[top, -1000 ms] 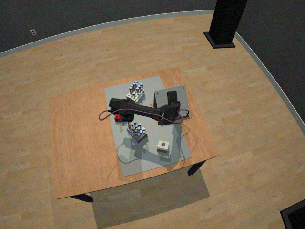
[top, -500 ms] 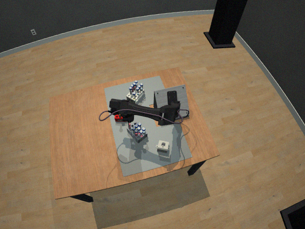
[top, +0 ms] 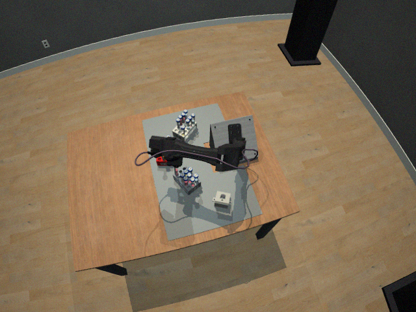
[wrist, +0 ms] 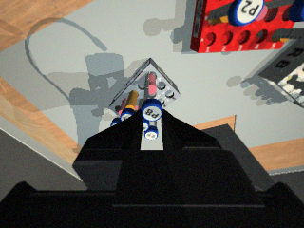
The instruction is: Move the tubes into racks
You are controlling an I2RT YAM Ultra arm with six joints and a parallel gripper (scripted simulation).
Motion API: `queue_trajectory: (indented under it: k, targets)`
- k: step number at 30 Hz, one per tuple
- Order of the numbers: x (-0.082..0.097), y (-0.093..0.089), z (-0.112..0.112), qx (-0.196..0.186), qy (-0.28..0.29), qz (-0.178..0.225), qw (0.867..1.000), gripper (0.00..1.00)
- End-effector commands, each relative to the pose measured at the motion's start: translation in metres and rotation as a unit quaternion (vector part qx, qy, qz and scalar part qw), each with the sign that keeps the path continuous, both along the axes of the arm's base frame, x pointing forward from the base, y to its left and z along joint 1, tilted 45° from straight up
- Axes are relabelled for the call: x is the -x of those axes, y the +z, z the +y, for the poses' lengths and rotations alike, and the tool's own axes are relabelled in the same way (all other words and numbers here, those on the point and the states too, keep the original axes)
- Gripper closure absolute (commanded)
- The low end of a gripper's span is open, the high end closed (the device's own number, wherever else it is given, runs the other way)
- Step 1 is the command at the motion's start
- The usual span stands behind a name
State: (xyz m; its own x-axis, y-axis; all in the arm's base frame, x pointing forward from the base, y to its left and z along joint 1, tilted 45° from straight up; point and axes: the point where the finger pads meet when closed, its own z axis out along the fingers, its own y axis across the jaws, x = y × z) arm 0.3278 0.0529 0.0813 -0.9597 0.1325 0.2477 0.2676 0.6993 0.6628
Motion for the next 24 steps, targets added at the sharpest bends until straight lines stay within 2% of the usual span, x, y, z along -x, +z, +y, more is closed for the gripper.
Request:
queue_trajectory:
  k: [1, 6, 8, 11, 15, 17, 22, 23, 24]
  targets:
    - [-0.001, 0.0, 0.001, -0.004, -0.008, -0.005, 1.0, 1.0]
    - [-0.006, 0.002, -0.003, -0.002, -0.013, -0.014, 1.0, 1.0]
    - [-0.001, -0.002, 0.001, -0.004, -0.01, -0.005, 1.0, 1.0]
    - [-0.005, 0.0, 0.003, -0.002, -0.007, -0.014, 1.0, 1.0]
    - [-0.001, -0.004, 0.004, -0.004, -0.01, -0.006, 1.0, 1.0]
    - [-0.006, -0.001, 0.005, -0.002, -0.007, -0.015, 1.0, 1.0]
    - [-0.001, -0.006, 0.006, -0.004, -0.009, -0.006, 1.0, 1.0]
    - [-0.013, 0.002, 0.003, 0.0, -0.011, -0.026, 1.0, 1.0]
    - [-0.013, 0.001, 0.004, 0.0, -0.009, -0.026, 1.0, 1.0]
